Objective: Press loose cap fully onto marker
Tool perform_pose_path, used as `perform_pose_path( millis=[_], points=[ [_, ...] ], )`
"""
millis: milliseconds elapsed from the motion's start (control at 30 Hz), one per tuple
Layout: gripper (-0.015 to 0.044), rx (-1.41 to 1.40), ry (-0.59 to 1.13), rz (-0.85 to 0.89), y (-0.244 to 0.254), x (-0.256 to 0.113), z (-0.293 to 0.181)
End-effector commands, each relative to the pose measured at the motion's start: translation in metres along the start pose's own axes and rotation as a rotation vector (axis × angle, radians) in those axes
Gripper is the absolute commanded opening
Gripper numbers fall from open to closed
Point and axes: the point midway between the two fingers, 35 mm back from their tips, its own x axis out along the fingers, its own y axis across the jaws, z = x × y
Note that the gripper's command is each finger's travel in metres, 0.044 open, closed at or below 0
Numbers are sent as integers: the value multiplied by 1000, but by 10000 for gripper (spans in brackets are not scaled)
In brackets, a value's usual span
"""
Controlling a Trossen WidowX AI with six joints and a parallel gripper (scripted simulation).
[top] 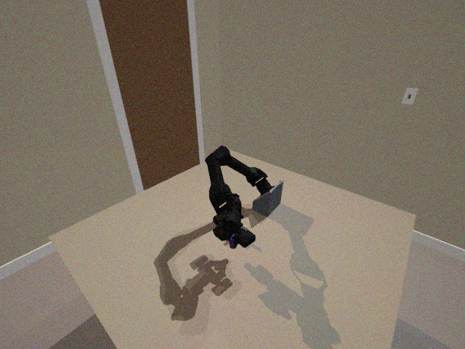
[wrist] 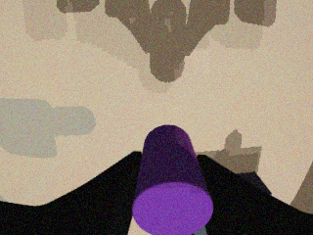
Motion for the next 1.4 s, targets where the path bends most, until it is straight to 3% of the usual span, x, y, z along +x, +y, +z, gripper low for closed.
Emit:
perform_pose_path(
  millis=[0, 1367],
  points=[
    [0, 9, 6, 4, -1, -5, 0],
    [0, 4, 10, 3, -68, -65, -91]
  ],
)
